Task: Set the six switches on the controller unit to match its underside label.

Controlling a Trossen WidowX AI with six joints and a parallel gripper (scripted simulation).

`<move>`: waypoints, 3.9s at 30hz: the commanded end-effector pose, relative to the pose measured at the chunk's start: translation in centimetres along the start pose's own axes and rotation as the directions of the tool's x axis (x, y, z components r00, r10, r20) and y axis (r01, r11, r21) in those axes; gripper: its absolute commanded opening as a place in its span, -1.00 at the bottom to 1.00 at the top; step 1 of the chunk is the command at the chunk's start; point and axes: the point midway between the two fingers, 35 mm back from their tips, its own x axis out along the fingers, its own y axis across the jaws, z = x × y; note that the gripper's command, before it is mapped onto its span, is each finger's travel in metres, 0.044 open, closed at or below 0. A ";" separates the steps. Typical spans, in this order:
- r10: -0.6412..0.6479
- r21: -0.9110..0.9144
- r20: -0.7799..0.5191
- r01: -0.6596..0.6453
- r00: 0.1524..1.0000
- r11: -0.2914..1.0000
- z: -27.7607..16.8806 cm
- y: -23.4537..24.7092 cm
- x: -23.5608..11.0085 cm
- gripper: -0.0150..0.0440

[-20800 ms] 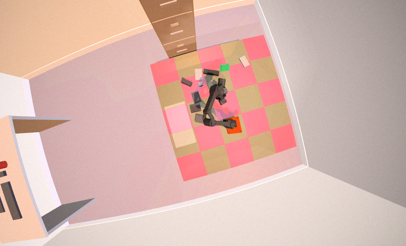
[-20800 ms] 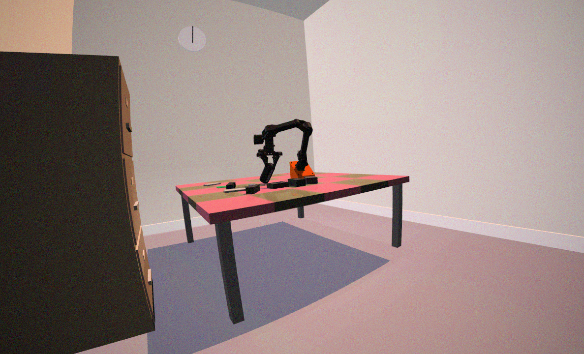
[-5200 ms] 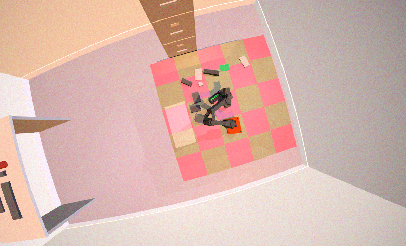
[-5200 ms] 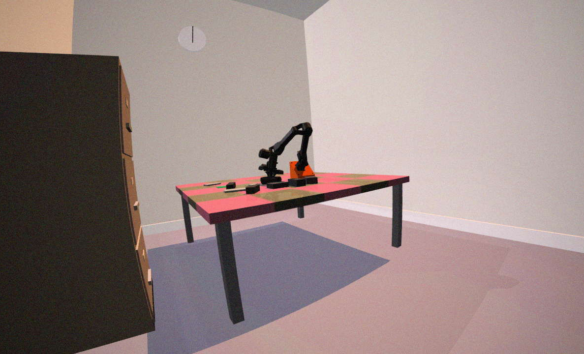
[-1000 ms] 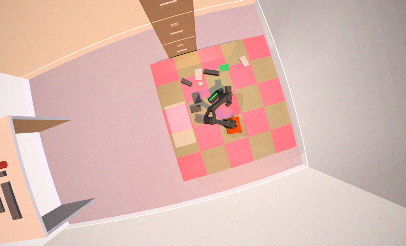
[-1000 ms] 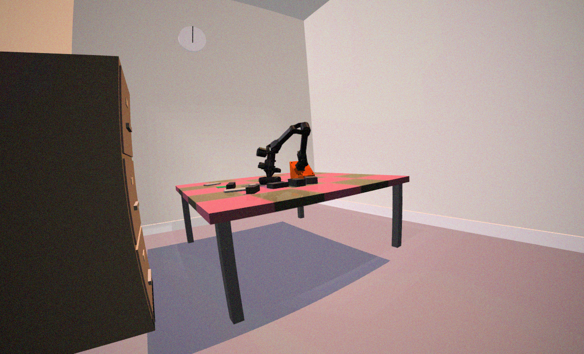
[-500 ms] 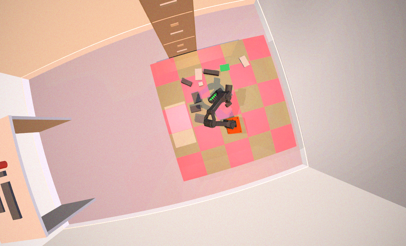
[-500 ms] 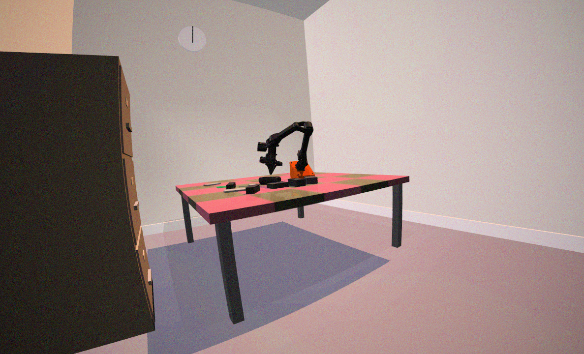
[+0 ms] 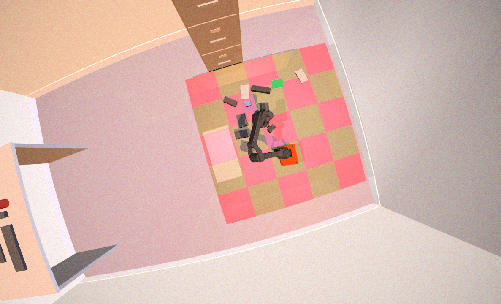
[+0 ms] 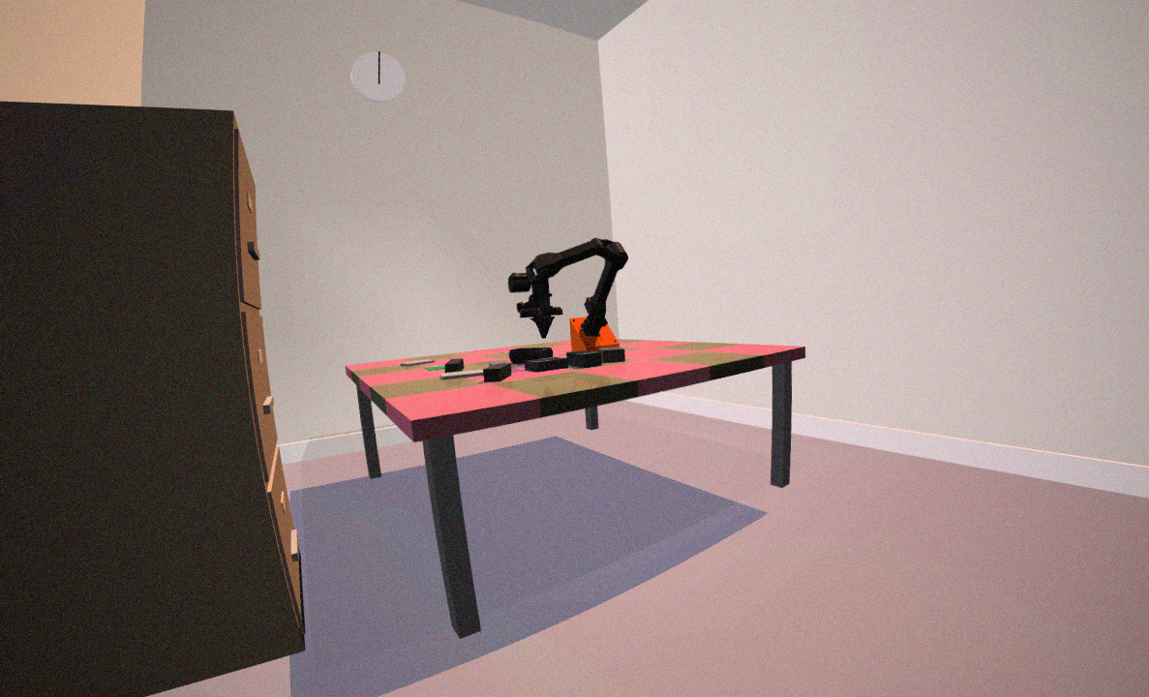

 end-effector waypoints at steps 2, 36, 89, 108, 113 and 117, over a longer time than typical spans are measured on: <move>-0.006 -0.001 0.004 0.006 1.000 1.000 -0.2 0.1 0.5 -0.49; -0.004 -0.001 0.002 0.004 1.000 1.000 -0.2 0.1 4.2 -0.49; -0.004 -0.002 0.003 0.004 1.000 1.000 1.8 2.2 4.2 -0.49; -0.005 -0.001 0.004 0.005 1.000 1.000 2.0 2.1 -0.3 -0.49; -0.006 -0.001 0.006 0.006 1.000 1.000 5.8 0.1 -0.3 -0.49; -0.006 -0.001 0.006 0.006 1.000 1.000 5.8 0.1 -0.3 -0.49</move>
